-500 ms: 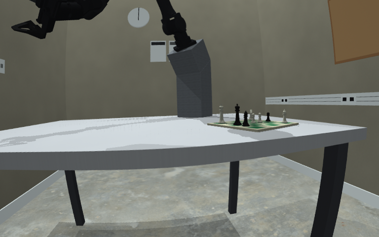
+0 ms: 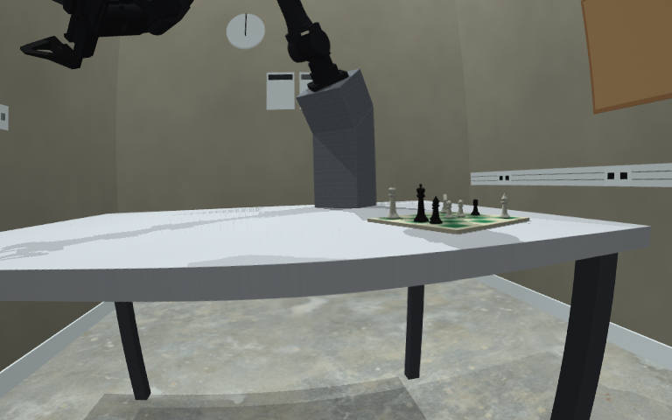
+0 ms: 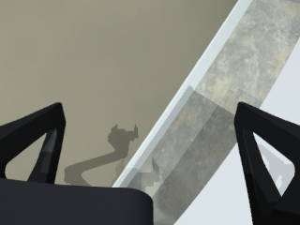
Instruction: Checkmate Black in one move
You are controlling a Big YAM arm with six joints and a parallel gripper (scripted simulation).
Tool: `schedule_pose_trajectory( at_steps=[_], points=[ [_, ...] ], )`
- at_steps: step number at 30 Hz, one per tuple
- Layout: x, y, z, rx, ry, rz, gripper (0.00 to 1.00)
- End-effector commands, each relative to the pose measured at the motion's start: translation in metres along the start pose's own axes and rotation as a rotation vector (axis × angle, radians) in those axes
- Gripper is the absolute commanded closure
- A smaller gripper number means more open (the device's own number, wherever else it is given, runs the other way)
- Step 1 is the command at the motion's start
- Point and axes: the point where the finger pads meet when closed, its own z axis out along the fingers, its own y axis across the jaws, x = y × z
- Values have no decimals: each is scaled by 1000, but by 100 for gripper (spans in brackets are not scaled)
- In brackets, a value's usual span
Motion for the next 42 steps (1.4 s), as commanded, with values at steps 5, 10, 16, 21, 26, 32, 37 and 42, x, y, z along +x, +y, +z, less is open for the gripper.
schedule_pose_trajectory(
  at_steps=[5, 10, 16, 21, 26, 32, 37, 42],
  points=[
    [7, 6, 5, -2, 13, -10, 0],
    [72, 11, 8, 37, 115, -47, 0],
    [144, 30, 6, 63, 235, -123, 0],
    [208, 49, -3, 75, 348, -206, 0],
    [276, 72, -24, 74, 483, -321, 0],
    [366, 103, -71, 35, 702, -550, 0],
    [420, 121, -103, 8, 783, -652, 0],
    [479, 140, -160, -61, 931, -858, 0]
  ],
)
